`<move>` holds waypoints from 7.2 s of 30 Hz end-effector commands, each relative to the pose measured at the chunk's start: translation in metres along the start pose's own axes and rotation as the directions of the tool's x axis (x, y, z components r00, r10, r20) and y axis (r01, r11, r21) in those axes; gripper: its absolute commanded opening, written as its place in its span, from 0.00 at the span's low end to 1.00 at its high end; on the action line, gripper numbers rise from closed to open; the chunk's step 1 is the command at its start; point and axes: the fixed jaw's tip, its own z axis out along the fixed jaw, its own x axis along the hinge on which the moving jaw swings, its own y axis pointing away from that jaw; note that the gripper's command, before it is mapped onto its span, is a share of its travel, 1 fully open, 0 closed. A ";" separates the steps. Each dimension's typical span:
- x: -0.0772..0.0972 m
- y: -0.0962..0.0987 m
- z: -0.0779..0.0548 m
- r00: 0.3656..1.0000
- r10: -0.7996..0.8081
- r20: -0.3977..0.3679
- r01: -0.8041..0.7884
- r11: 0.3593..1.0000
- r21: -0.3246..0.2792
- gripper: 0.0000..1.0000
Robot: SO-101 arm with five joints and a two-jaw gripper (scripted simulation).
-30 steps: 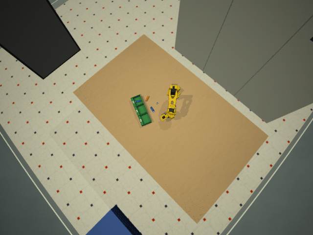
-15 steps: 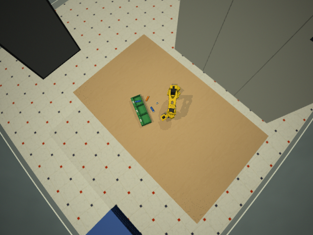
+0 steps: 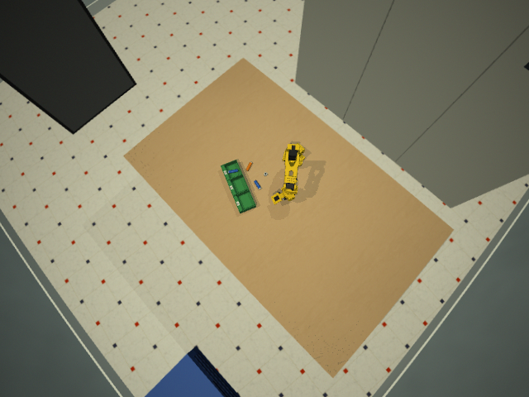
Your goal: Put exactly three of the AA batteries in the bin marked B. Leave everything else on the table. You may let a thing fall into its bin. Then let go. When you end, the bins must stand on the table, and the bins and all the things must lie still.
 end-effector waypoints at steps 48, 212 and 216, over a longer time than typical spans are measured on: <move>-0.001 0.003 -0.024 1.000 0.001 0.010 -0.001 1.000 -0.020 0.00; -0.198 -0.225 -0.078 0.942 0.185 0.279 -0.190 0.982 -0.006 0.00; -0.198 -0.225 -0.078 0.942 0.185 0.279 -0.190 0.982 -0.006 0.00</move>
